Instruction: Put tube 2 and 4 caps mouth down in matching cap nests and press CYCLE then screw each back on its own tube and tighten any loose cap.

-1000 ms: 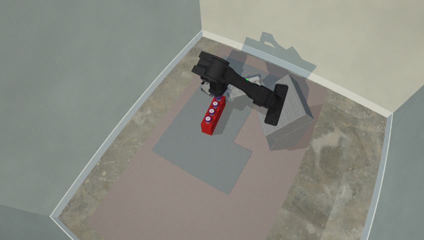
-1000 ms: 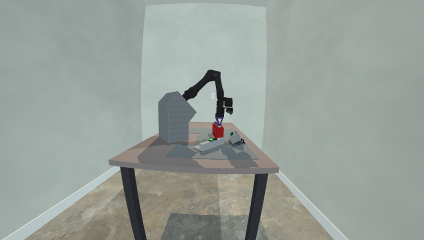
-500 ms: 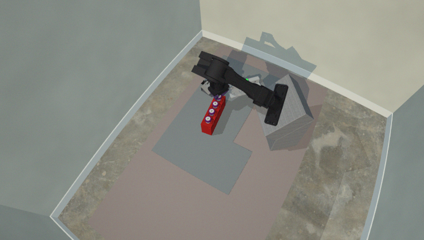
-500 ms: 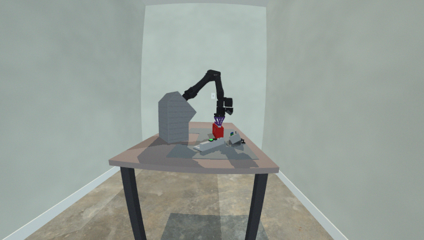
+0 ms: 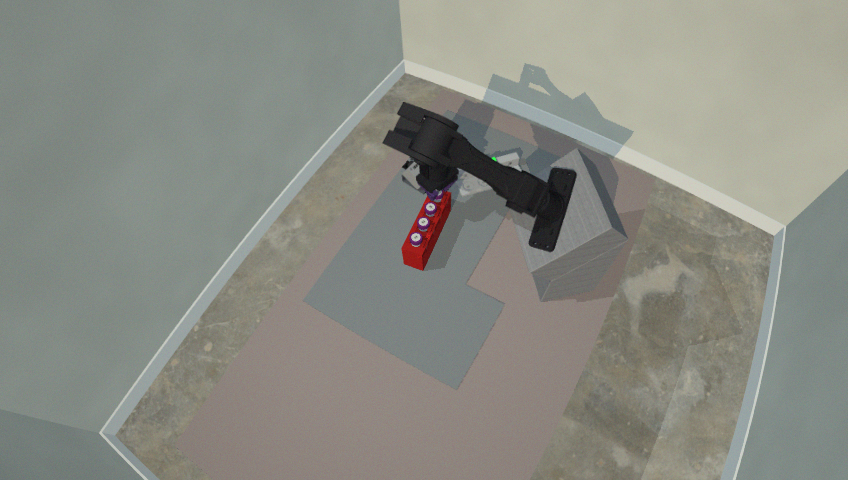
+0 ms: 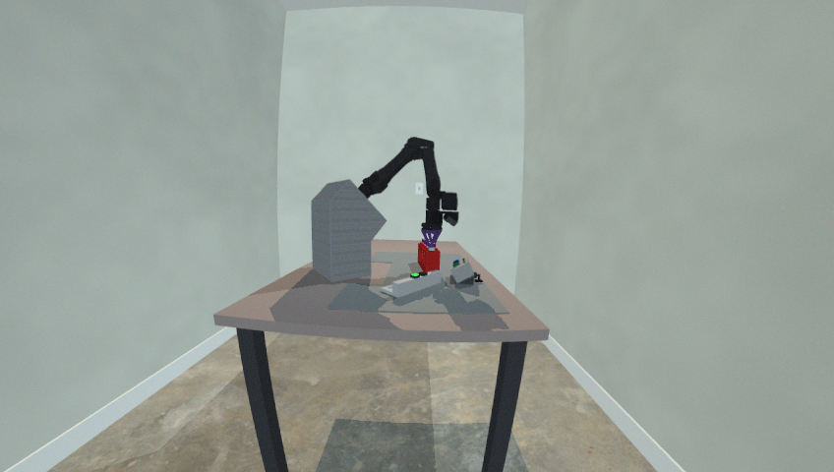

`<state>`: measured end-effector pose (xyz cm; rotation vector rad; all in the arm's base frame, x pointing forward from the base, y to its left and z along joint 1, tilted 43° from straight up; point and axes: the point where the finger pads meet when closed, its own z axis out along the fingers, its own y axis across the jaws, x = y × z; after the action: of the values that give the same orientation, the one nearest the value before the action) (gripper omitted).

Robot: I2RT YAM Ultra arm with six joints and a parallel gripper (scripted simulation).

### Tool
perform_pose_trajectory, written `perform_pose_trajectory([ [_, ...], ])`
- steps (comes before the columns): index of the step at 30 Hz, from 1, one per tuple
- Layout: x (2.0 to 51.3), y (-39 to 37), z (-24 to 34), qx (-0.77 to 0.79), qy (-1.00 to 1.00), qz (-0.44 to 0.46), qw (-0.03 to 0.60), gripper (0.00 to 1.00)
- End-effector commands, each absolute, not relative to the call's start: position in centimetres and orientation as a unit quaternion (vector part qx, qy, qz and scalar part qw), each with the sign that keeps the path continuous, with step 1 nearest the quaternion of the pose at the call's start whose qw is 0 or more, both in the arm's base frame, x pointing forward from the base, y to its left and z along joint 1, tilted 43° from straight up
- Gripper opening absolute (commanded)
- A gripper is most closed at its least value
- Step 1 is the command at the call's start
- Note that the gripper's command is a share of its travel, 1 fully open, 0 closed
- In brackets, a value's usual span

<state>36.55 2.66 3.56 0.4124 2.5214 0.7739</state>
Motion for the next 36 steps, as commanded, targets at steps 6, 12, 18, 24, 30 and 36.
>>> perform_pose_trajectory([
  [6,36.74,2.39,3.93,0.01,0.929,0.241,0.28,0.49],
  [12,36.75,2.38,3.94,-0.101,0.924,0.206,0.307,0.49],
  [18,36.8,2.36,3.97,-0.168,0.914,0.183,0.321,0.49],
  [24,36.88,2.32,4.04,-0.168,0.914,0.183,0.321,0.49],
  [30,36.94,2.29,4.07,-0.168,0.914,0.183,0.321,0.49],
  [36,36.93,2.3,4.07,-0.168,0.914,0.183,0.321,0.0],
])
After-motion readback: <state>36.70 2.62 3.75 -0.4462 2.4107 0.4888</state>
